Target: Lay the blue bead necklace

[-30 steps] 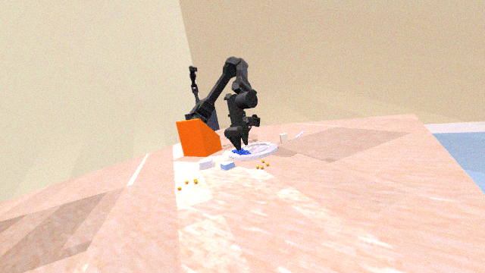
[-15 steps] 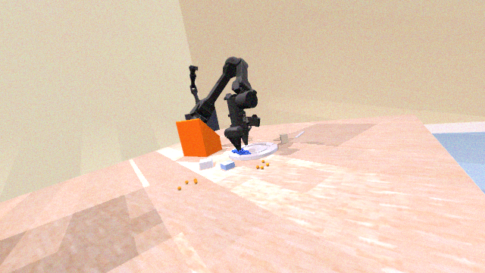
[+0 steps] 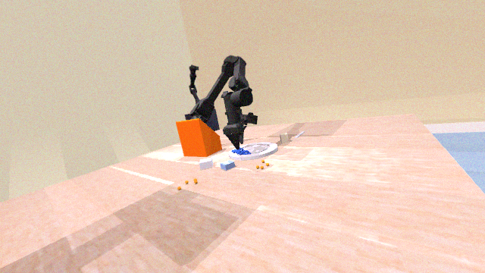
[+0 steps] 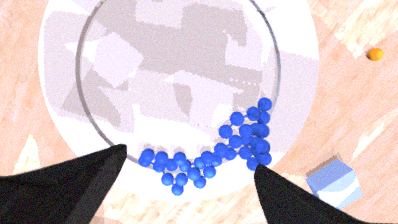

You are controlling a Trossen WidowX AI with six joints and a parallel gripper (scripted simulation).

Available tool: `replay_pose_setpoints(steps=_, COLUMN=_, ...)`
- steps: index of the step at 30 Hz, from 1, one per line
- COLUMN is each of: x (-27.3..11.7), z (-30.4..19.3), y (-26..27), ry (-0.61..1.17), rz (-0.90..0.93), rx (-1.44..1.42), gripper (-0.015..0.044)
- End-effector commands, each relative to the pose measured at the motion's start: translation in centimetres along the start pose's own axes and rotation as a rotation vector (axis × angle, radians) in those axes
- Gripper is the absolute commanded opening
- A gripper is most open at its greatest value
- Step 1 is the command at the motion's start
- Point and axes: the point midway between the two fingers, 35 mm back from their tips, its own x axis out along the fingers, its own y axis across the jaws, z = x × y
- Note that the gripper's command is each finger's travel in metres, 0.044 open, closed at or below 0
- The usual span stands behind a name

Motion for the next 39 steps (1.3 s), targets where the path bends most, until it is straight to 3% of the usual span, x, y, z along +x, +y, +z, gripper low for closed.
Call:
replay_pose_setpoints(steps=1, x=-1.9, z=-2.3, y=-0.9, ry=0.005, rz=-0.005, rx=-0.205, gripper=0.0387)
replay_pose_setpoints(steps=39, x=1.5, z=-2.6, y=-1.0, ry=0.005, rz=-0.004, rx=-0.24, gripper=0.038)
